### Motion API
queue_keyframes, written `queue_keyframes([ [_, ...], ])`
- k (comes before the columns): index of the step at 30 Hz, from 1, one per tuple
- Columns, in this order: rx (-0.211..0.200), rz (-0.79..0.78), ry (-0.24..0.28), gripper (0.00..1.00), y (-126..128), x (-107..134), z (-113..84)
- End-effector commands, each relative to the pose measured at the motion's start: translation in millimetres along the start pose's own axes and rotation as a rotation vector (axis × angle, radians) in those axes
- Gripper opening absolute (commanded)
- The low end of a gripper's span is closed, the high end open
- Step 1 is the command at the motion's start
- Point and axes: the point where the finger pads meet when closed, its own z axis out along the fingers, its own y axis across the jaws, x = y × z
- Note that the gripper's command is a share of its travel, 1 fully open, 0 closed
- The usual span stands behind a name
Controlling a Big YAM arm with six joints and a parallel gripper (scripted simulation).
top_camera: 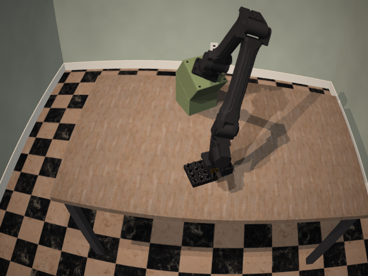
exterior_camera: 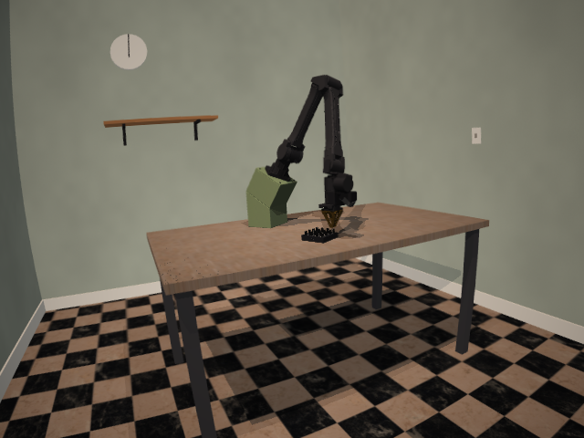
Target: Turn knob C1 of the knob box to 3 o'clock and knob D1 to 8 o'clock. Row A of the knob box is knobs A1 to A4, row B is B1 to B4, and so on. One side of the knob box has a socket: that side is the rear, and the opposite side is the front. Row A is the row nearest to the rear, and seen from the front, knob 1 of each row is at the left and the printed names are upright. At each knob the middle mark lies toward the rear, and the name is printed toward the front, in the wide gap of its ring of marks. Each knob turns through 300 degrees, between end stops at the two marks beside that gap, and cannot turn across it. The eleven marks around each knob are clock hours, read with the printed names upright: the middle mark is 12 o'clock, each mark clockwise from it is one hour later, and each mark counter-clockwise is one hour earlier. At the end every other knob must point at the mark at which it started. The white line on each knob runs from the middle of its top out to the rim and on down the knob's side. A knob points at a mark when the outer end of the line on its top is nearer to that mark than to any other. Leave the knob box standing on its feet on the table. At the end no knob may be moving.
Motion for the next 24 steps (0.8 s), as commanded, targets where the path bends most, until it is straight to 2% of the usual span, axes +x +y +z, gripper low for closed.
queue_keyframes([
  [1, 0.008, -0.008, -0.034, 0.18, 0, -16, -2.6],
  [10, 0.008, -0.008, -0.034, 0.18, 0, -16, -2.6],
  [18, 0.008, -0.005, -0.025, 0.18, 0, -5, -3.2],
  [24, 0.012, -0.008, -0.037, 0.18, -2, -10, -5.7],
])
